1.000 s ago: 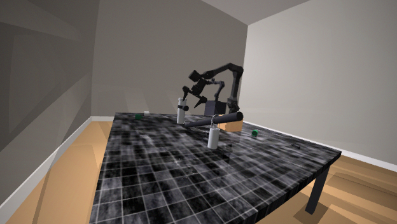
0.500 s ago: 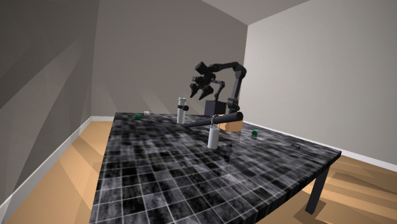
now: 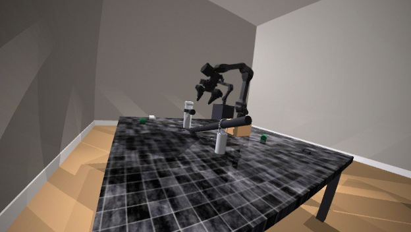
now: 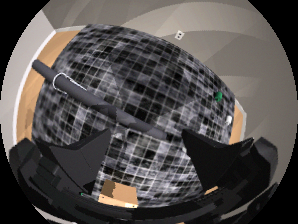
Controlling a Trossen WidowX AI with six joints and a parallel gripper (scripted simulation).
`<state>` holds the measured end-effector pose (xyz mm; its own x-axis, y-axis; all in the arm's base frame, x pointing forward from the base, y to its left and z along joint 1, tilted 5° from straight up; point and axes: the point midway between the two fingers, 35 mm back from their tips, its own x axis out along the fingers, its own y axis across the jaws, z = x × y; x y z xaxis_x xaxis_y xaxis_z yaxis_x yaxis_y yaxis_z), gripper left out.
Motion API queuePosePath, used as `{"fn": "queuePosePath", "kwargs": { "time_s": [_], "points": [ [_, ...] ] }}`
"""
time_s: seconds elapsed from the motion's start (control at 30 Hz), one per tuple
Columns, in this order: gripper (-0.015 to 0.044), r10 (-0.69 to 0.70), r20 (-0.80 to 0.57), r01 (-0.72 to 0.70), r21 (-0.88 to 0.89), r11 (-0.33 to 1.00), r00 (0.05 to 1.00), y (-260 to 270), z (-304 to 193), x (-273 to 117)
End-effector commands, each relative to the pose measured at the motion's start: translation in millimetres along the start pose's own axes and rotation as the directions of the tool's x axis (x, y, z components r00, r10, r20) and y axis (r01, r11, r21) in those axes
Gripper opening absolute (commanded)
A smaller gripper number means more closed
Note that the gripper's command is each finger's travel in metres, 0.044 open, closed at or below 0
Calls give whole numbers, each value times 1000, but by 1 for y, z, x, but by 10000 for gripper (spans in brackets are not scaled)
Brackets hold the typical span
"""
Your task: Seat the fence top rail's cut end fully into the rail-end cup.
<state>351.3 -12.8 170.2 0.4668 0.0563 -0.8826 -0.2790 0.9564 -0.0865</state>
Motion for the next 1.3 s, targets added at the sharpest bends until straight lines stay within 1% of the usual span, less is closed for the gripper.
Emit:
{"fn": "queuePosePath", "kwargs": {
  "time_s": [0.0, 0.07, 0.17, 0.23, 0.27, 0.3, 0.67, 0.87, 1.27],
  "points": [
    [440, 47, -135, -91, -347, 933, 990, 5, -5, 26],
    [440, 70, -201, -165, -513, 842, 977, 8, -7, 38],
    [440, 102, -299, -292, -709, 641, 949, 12, -12, 56],
    [440, 119, -356, -367, -791, 489, 927, 15, -15, 67],
    [440, 124, -372, -386, -808, 445, 920, 16, -17, 70],
    [440, 126, -377, -393, -813, 430, 918, 17, -17, 70],
    [440, 126, -377, -393, -813, 430, 918, 17, -17, 70],
    [440, 126, -377, -393, -813, 430, 918, 21, -30, 103],
    [440, 126, -377, -393, -813, 430, 918, 23, -36, 118]
  ]
}}
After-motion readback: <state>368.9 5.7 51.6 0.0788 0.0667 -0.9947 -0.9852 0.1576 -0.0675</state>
